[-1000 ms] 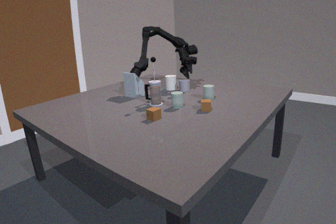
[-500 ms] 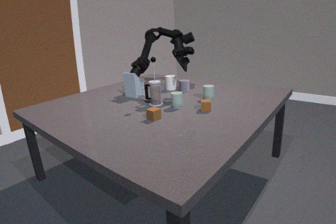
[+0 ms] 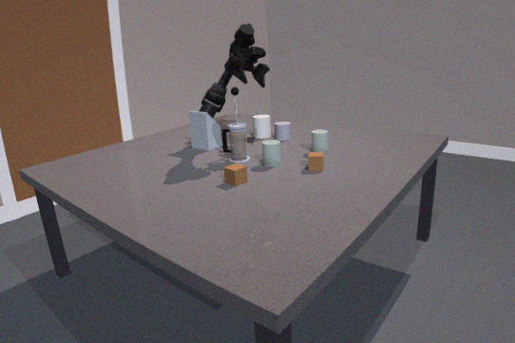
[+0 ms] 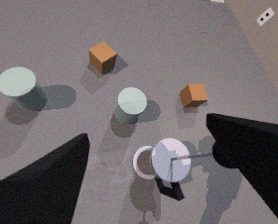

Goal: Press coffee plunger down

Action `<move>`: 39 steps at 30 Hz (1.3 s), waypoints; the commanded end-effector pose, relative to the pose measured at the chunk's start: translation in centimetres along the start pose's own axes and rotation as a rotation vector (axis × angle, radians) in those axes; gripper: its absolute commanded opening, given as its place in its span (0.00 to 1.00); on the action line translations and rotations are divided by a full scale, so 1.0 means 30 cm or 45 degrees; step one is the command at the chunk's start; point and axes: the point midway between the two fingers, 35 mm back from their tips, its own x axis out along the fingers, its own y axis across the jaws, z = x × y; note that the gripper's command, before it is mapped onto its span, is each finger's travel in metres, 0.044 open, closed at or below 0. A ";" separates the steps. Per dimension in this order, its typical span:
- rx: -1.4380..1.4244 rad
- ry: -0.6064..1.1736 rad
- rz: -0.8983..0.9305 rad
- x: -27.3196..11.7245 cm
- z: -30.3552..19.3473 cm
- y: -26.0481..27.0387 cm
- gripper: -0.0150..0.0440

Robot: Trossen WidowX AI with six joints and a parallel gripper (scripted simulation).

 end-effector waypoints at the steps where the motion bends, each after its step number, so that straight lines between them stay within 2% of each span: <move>1: 0.171 -0.148 0.025 -0.084 -0.028 -0.130 1.00; 7: 0.377 -0.396 0.028 -0.217 -0.077 -0.281 1.00; 10: 0.392 -0.427 0.034 -0.233 -0.084 -0.297 1.00; 20: 0.395 -0.427 0.030 -0.082 -0.202 -0.250 1.00; 39: 0.391 -0.424 0.031 -0.019 -0.182 -0.253 1.00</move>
